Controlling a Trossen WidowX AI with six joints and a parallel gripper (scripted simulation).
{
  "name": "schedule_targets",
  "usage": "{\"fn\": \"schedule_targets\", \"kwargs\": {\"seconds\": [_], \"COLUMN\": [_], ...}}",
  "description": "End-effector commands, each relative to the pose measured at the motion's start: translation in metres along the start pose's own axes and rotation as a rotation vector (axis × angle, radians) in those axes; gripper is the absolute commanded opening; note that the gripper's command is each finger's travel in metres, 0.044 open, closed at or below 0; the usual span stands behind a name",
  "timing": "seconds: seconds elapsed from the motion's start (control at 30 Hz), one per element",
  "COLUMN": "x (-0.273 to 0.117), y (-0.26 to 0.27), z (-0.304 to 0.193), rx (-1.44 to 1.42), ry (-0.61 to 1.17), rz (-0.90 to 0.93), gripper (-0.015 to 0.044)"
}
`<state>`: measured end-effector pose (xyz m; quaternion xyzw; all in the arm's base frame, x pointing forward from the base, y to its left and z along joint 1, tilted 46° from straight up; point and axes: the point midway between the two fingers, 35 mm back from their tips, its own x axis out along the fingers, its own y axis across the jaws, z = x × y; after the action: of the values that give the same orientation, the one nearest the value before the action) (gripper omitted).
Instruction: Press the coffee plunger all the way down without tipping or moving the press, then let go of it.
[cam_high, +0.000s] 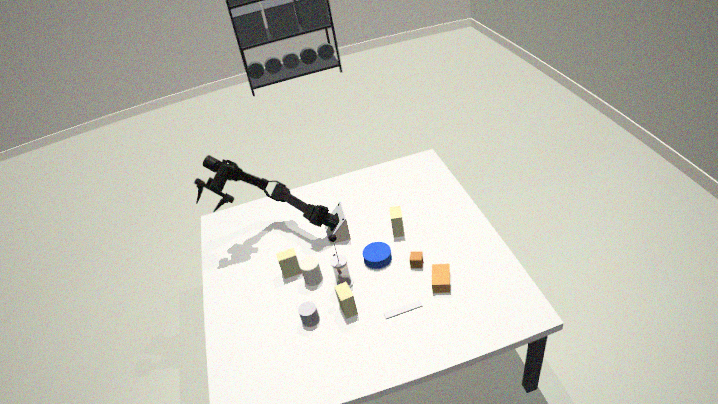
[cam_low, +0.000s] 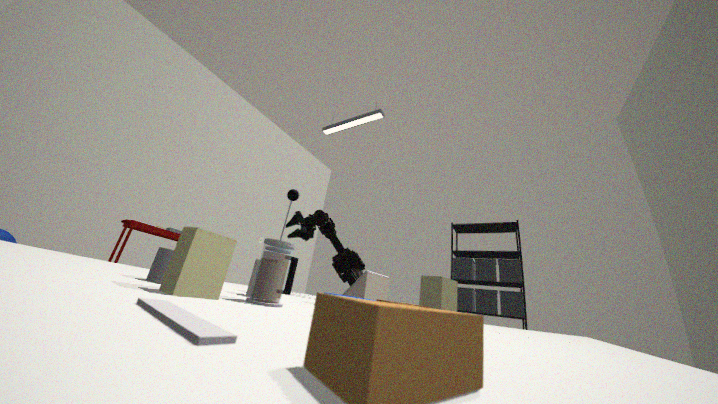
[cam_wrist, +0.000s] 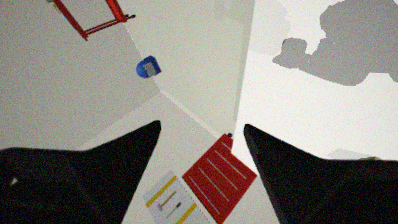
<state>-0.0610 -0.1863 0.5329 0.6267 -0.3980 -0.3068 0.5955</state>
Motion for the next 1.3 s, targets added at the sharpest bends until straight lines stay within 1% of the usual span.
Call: {"fn": "schedule_targets", "kwargs": {"seconds": [0.0, 0.03, 0.2, 0.4, 0.53, 0.63, 0.8, 0.97, 1.07, 1.27], "x": [0.000, 0.000, 0.002, 0.006, 0.010, 0.010, 0.009, 0.008, 0.006, 0.004], "y": [0.000, 0.001, 0.004, 0.004, 0.002, 0.001, -0.009, -0.012, -0.020, -0.024], "z": [-0.002, -0.004, -0.023, -0.063, -0.093, -0.110, -0.146, -0.164, -0.190, -0.205], "rx": [0.000, -0.008, -0.039, -0.140, -0.188, -0.220, -0.323, -0.374, -0.445, -0.475], "ry": [0.004, 0.008, 0.057, 0.123, 0.206, 0.224, 0.294, 0.341, 0.391, 0.423], "rz": [0.002, 0.005, 0.024, 0.037, 0.048, 0.053, 0.061, 0.073, 0.076, 0.083], "gripper": [0.0426, 0.0440, 0.0440, 0.0440, 0.0440, 0.0440, 0.0440, 0.0440, 0.0440, 0.0440]}}
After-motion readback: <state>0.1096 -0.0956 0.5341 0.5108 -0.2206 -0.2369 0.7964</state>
